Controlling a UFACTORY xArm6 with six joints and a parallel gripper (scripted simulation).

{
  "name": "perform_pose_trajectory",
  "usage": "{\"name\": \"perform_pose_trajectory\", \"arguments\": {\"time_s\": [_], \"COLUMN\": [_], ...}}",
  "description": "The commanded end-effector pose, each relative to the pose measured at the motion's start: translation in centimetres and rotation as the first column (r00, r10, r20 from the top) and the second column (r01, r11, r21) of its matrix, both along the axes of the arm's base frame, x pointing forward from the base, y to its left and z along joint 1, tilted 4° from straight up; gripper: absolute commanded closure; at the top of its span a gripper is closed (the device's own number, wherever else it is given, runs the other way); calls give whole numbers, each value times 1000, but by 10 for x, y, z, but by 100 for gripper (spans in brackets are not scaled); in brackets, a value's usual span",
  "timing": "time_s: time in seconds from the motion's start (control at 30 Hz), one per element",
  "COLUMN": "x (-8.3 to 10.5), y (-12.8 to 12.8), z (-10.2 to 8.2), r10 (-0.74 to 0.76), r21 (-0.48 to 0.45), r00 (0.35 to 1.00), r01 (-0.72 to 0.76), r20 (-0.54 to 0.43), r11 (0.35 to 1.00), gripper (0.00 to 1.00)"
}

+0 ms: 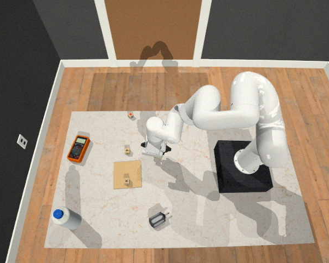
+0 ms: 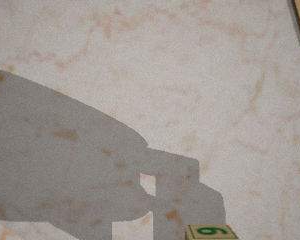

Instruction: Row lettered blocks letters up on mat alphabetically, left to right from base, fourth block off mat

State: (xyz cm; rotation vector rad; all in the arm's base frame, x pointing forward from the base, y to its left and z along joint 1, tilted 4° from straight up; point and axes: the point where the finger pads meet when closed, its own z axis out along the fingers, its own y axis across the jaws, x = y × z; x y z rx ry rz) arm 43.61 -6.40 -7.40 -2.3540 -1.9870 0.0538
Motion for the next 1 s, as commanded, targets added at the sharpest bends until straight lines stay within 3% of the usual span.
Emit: {"name": "perform_pose_trajectory", "arguments": {"time_s": [0.0,0.57,0.97], "x": [2,0,0], "y": [0,0,0], "z": [-2,-26,-29], "r10": [0,0,0], "r21": [-1,-1,-1], "r00": [1000,1000,1000], "r01": [0,0,0], "r20": [5,5,5], "r11": [1000,1000,1000], "gripper": [36,36,36]}}
